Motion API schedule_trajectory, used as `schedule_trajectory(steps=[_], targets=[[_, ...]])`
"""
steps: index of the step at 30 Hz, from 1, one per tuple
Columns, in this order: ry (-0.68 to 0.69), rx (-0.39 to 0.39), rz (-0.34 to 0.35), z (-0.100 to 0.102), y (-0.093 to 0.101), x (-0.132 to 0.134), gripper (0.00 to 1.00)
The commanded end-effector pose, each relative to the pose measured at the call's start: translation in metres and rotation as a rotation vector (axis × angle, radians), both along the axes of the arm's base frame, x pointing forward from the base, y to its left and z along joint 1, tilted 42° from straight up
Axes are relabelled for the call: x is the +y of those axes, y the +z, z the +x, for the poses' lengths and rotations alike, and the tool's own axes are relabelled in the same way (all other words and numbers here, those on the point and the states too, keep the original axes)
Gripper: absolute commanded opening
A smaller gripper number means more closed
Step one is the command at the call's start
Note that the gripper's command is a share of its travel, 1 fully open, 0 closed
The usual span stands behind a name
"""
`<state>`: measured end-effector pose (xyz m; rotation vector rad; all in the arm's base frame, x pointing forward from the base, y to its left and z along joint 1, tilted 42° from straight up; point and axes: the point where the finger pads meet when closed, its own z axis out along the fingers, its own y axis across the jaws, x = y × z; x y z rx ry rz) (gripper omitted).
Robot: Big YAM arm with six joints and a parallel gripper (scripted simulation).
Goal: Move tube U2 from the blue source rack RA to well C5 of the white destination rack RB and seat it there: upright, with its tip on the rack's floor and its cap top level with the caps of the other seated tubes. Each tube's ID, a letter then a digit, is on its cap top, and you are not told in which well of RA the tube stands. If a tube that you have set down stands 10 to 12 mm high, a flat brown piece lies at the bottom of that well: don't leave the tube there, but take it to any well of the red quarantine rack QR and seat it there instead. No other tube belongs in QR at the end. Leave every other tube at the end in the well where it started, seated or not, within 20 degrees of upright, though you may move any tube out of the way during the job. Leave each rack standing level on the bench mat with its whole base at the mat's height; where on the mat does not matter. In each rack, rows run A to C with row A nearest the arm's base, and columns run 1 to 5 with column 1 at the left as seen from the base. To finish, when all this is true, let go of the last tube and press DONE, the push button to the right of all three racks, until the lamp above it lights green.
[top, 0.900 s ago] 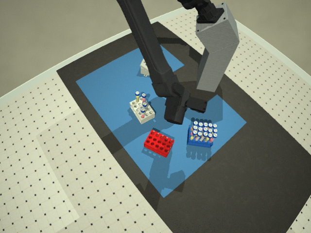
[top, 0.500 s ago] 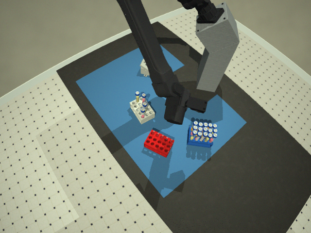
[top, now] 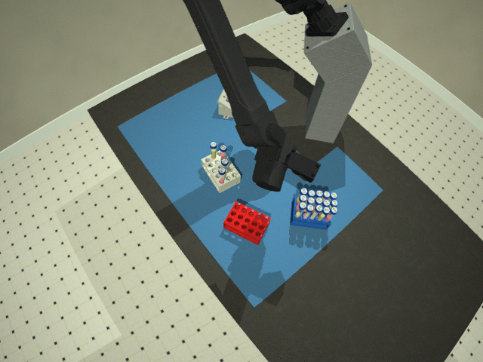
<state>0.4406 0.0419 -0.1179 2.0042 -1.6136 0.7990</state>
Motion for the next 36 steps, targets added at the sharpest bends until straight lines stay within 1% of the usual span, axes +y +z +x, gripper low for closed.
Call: schedule_trajectory(steps=[1,3,5,7,8,11,17,22,24,25,28,30,31,34,36], targets=[[-0.109,-0.142,0.051,0.008,0.011,0.000,0.30],[-0.139,-0.191,0.071,0.007,0.011,0.005,0.30],[-0.188,-0.239,0.089,0.009,0.012,0.001,0.30],[-0.188,-0.239,0.089,0.009,0.012,0.001,0.30],[-0.216,-0.264,0.098,0.011,0.013,-0.002,0.30],[-0.266,-0.336,0.130,0.011,0.013,0.004,0.30],[-0.404,-0.479,0.190,0.014,0.015,-0.002,0.30],[-0.495,-0.594,0.250,0.015,0.016,0.005,0.30],[-0.495,-0.594,0.250,0.015,0.016,0.005,0.30],[-0.531,-0.619,0.256,0.018,0.017,-0.002,0.30],[-0.597,-0.688,0.291,0.020,0.019,-0.003,0.30],[-0.622,-0.729,0.321,0.019,0.019,0.006,0.30],[-0.657,-0.754,0.329,0.021,0.020,-0.001,0.30],[-0.719,-0.820,0.366,0.021,0.020,0.000,0.30],[-0.770,-0.866,0.388,0.023,0.022,-0.004,0.30]])
